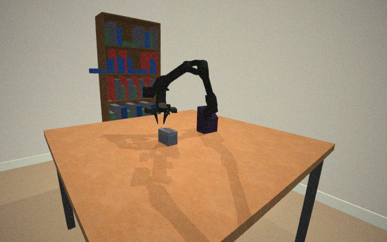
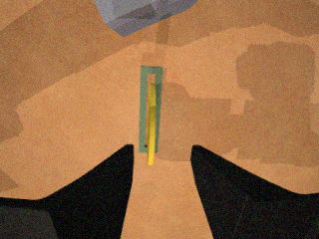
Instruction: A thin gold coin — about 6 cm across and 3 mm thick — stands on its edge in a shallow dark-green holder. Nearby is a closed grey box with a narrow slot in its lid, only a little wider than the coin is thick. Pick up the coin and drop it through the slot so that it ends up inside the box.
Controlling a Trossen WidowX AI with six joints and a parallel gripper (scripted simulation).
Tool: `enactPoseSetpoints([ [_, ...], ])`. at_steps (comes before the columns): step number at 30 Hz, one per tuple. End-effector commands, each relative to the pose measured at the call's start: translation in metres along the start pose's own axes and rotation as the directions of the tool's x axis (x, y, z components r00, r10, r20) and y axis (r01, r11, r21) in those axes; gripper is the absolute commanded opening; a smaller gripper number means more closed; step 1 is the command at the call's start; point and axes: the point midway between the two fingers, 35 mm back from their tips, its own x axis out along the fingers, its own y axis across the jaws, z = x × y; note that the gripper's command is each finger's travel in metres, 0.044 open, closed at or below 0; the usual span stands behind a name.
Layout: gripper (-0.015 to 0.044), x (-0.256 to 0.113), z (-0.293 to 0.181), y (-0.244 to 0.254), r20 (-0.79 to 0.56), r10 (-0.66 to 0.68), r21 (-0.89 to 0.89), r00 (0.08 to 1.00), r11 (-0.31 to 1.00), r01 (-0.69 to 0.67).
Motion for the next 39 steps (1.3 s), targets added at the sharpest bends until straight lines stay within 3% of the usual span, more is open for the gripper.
enactPoseSetpoints([
  [1, 0.0161, 0.011, -0.002, 0.004, 0.006, 0.019, 0.015, 1.000, 1.000, -0.019],
  [39, 0.0161, 0.067, 0.000, 0.007, 0.009, 0.021, 0.015, 1.000, 1.000, -0.021],
])
